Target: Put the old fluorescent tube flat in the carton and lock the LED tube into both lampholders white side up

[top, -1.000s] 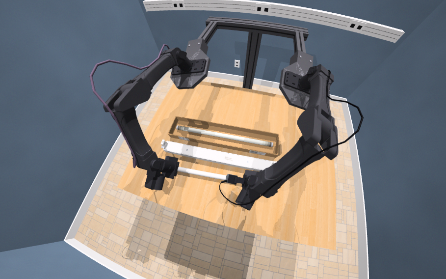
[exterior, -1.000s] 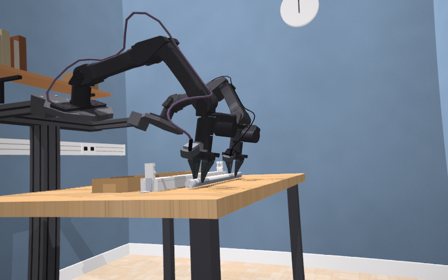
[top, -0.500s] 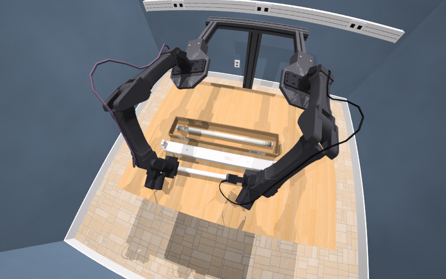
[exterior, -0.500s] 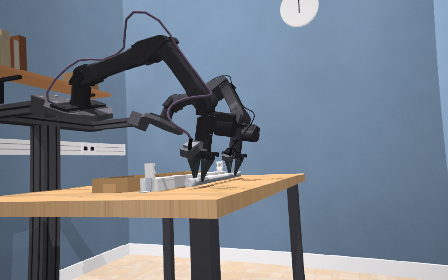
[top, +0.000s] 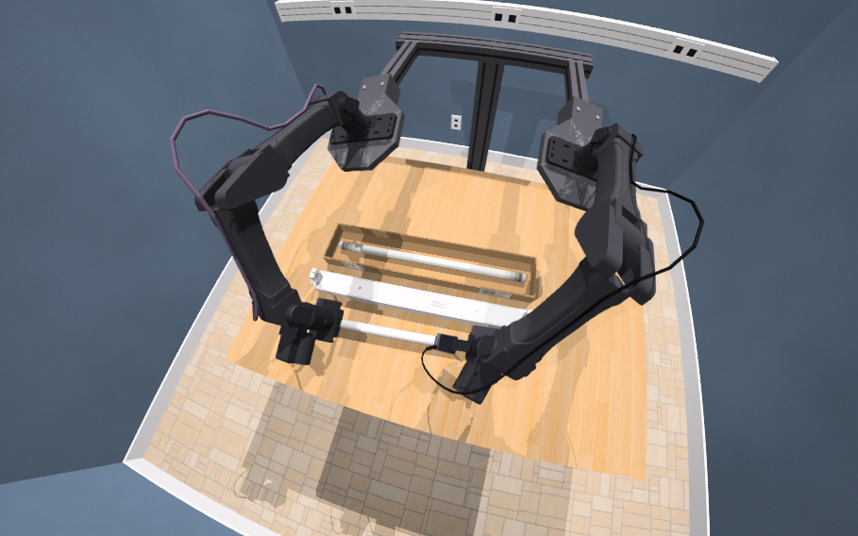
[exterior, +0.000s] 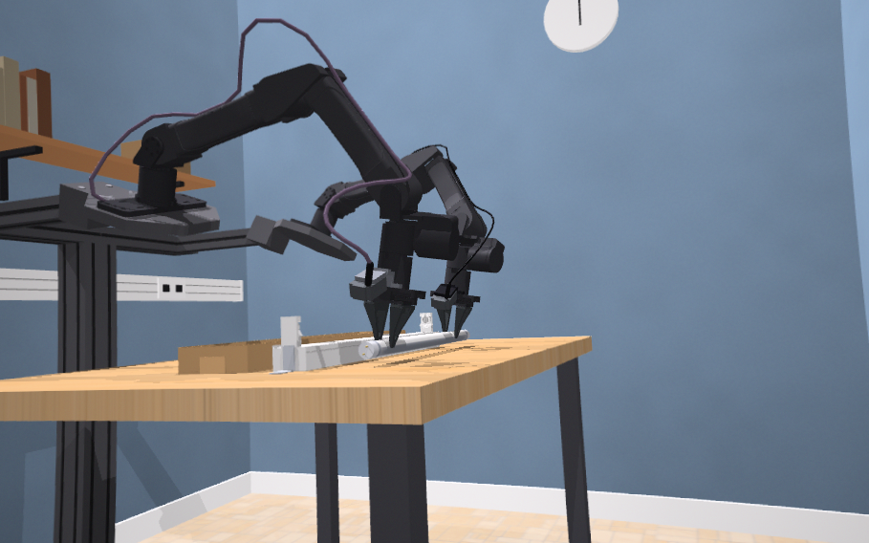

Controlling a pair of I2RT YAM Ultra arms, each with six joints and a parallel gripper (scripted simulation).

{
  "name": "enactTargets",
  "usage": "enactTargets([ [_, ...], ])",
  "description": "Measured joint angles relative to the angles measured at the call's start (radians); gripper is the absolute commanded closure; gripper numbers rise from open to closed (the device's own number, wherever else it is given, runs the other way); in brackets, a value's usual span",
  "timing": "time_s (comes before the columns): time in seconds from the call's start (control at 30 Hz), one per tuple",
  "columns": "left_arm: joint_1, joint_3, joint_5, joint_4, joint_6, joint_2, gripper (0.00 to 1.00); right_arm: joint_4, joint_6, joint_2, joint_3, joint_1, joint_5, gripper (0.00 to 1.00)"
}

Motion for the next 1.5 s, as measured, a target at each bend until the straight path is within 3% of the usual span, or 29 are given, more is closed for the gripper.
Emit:
enactTargets([
  [1.5,-0.01,-0.06,-0.007,0.013,-0.005,-0.051,0.89,0.021,0.007,-0.051,-0.064,0.008,0.003,0.89],
])
